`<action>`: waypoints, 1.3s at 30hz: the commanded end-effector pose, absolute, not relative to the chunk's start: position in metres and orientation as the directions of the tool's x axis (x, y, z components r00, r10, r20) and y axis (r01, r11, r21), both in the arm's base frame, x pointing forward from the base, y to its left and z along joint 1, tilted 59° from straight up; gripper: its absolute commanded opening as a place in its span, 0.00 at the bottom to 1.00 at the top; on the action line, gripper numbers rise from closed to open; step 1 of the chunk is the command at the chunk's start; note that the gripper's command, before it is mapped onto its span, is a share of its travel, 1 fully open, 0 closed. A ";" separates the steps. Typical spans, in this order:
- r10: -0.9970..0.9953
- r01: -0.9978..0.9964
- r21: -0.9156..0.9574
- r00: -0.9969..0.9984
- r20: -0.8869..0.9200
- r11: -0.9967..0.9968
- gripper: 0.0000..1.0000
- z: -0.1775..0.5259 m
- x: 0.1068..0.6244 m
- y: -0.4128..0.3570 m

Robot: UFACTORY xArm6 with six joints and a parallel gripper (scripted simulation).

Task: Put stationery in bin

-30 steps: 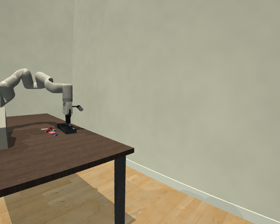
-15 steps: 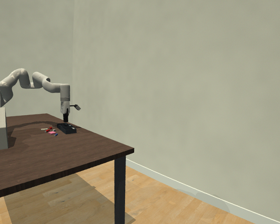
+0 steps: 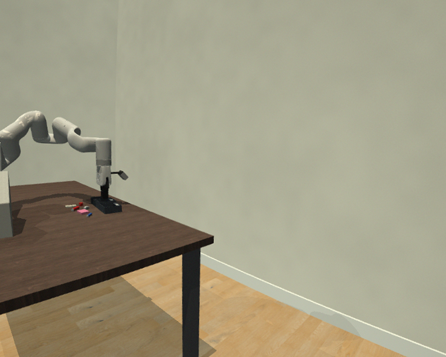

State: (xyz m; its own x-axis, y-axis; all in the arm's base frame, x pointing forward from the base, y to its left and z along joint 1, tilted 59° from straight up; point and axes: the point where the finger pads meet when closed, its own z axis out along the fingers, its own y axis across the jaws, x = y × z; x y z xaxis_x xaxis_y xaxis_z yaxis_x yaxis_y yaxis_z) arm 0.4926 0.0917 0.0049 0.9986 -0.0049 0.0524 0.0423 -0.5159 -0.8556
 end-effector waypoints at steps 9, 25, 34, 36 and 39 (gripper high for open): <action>-0.007 0.044 -0.855 0.998 0.055 -0.517 0.07 -0.009 0.495 0.115; -0.007 0.044 -0.855 0.998 0.055 -0.517 0.07 -0.010 0.495 0.117; -0.007 0.044 -0.855 0.998 0.055 -0.517 0.07 -0.010 0.495 0.116; -0.007 0.044 -0.855 0.998 0.055 -0.517 0.07 -0.010 0.495 0.116; -0.007 0.044 -0.855 0.998 0.055 -0.517 0.07 -0.010 0.495 0.116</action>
